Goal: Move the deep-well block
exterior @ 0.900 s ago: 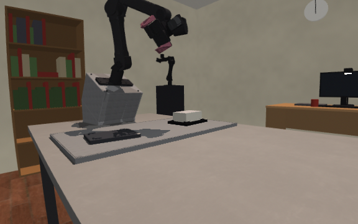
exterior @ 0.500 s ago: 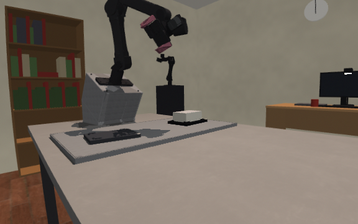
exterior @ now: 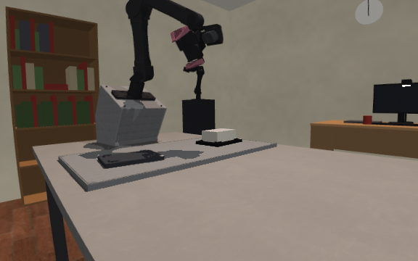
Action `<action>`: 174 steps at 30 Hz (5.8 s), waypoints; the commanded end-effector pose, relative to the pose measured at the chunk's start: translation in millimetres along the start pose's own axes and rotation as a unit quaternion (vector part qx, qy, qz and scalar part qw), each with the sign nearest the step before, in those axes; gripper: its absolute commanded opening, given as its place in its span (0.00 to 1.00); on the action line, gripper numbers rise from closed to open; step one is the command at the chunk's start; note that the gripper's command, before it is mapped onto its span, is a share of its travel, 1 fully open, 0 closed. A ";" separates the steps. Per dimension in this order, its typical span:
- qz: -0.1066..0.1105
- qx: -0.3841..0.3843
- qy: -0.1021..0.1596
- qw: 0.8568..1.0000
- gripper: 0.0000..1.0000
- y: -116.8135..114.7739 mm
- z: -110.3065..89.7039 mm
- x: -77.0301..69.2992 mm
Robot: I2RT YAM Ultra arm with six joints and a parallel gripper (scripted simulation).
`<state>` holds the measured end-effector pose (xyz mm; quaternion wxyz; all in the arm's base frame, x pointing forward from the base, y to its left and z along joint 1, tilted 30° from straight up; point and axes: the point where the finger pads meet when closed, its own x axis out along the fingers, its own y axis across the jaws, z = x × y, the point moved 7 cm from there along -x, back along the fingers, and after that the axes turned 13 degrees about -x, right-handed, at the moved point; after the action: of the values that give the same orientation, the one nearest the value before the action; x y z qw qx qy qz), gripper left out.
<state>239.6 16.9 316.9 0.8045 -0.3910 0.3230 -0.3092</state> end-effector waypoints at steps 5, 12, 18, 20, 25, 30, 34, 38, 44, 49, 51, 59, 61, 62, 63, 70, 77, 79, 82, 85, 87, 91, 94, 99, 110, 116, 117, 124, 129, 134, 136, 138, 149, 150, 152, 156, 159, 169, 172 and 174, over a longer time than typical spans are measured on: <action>0.067 -0.082 -0.014 0.994 1.00 21.6 12.5 0.4; 0.104 -0.133 -0.024 0.985 1.00 40.1 20.0 1.0; 0.144 -0.191 -0.040 0.970 1.00 62.1 28.1 0.6; 0.162 -0.216 -0.049 0.962 1.00 69.0 30.7 0.5; 0.175 -0.234 -0.055 0.955 1.00 79.2 33.9 -0.2; 0.212 -0.288 -0.078 0.931 1.00 97.6 39.8 -1.6; 0.231 -0.316 -0.092 0.915 1.00 111.2 43.6 -3.3; 0.258 -0.355 -0.114 0.891 1.00 126.2 47.6 -5.3; 0.282 -0.392 -0.138 0.865 1.00 141.4 51.4 -7.7; 0.305 -0.427 -0.163 0.835 1.00 158.9 55.0 -11.2; 0.317 -0.447 -0.179 0.817 1.00 166.2 56.6 -12.5; 0.344 -0.490 -0.220 0.770 1.00 189.5 60.5 -18.3; 0.354 -0.507 -0.237 0.749 1.00 196.9 61.6 -20.0; 0.356 -0.510 -0.241 0.745 1.00 201.2 62.1 -21.5; 0.356 -0.510 -0.241 0.745 1.00 201.6 62.2 -21.6; 0.381 -0.556 -0.301 0.674 1.00 227.8 65.1 -29.2; 0.383 -0.559 -0.305 0.670 1.00 231.4 65.4 -30.7; 0.383 -0.559 -0.305 0.670 1.00 231.4 65.4 -30.7; 0.383 -0.559 -0.305 0.670 1.00 231.4 65.4 -30.7; 0.383 -0.559 -0.305 0.670 1.00 231.4 65.4 -30.7; 0.383 -0.559 -0.305 0.670 1.00 231.4 65.4 -30.7; 0.383 -0.559 -0.305 0.670 1.00 231.4 65.4 -30.7; 0.383 -0.559 -0.305 0.670 1.00 231.4 65.4 -30.7; 0.383 -0.559 -0.305 0.670 1.00 231.4 65.4 -30.7; 0.383 -0.559 -0.305 0.670 1.00 237.1 65.2 -27.2; 0.383 -0.559 -0.305 0.670 1.00 245.6 65.0 -22.0; 0.383 -0.559 -0.305 0.670 1.00 247.0 65.0 -21.1; 0.383 -0.559 -0.305 0.670 1.00 257.0 64.7 -15.0; 0.383 -0.559 -0.305 0.670 1.00 261.3 64.6 -12.4; 0.383 -0.559 -0.305 0.670 1.00 268.4 64.4 -8.0; 0.383 -0.559 -0.305 0.670 1.00 271.2 64.3 -6.3; 0.383 -0.559 -0.305 0.670 1.00 274.1 64.2 -4.6; 0.383 -0.559 -0.305 0.670 1.00 286.9 63.8 3.3; 0.383 -0.559 -0.305 0.670 1.00 288.3 63.8 4.1; 0.383 -0.559 -0.305 0.670 1.00 291.2 63.7 5.9; 0.383 -0.559 -0.305 0.670 1.00 296.9 63.5 9.4; 0.383 -0.559 -0.305 0.670 1.00 299.7 63.5 11.1; 0.383 -0.559 -0.305 0.670 1.00 306.0 63.3 14.9; 0.383 -0.559 -0.305 0.670 1.00 306.0 63.3 14.9; 0.383 -0.559 -0.305 0.670 1.00 306.0 63.3 14.9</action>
<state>371.2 184.4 85.7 0.5335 -0.6827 0.3011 0.3983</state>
